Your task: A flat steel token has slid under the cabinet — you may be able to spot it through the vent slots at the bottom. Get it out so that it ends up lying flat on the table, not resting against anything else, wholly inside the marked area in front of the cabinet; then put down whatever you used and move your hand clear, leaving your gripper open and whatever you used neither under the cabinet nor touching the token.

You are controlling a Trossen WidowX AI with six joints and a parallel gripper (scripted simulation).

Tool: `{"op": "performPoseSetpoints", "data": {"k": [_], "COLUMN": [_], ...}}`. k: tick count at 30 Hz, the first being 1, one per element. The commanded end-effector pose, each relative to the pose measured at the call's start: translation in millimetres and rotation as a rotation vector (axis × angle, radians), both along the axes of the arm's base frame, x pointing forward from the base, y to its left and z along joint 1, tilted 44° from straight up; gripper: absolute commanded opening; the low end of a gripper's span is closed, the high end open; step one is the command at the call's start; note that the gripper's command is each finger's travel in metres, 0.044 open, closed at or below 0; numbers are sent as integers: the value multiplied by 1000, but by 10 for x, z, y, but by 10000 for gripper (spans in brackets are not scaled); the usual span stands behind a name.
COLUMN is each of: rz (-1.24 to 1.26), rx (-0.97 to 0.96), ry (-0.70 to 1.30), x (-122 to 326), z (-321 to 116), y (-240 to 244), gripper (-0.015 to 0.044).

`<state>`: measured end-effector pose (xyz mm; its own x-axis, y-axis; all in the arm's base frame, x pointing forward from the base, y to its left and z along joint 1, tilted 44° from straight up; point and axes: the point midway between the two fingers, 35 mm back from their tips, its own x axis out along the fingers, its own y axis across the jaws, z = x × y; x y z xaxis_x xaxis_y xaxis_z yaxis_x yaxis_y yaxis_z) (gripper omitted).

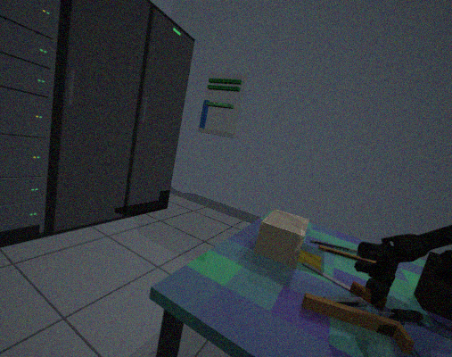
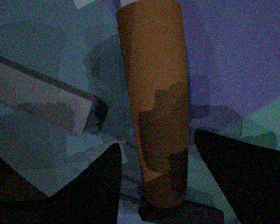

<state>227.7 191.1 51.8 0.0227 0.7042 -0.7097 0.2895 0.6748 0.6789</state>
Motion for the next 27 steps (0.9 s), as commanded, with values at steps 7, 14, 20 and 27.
{"op": "performPoseSetpoints", "data": {"k": [7,14,20,27], "rz": [-1,-1,-1,1], "rx": [1,1,1,1], "ry": [1,1,1,-1], "x": [0,0,-1,48], "z": [-6,-6,-5,-13], "y": [9,9,9,0], "gripper": [139,92,0,0]}}
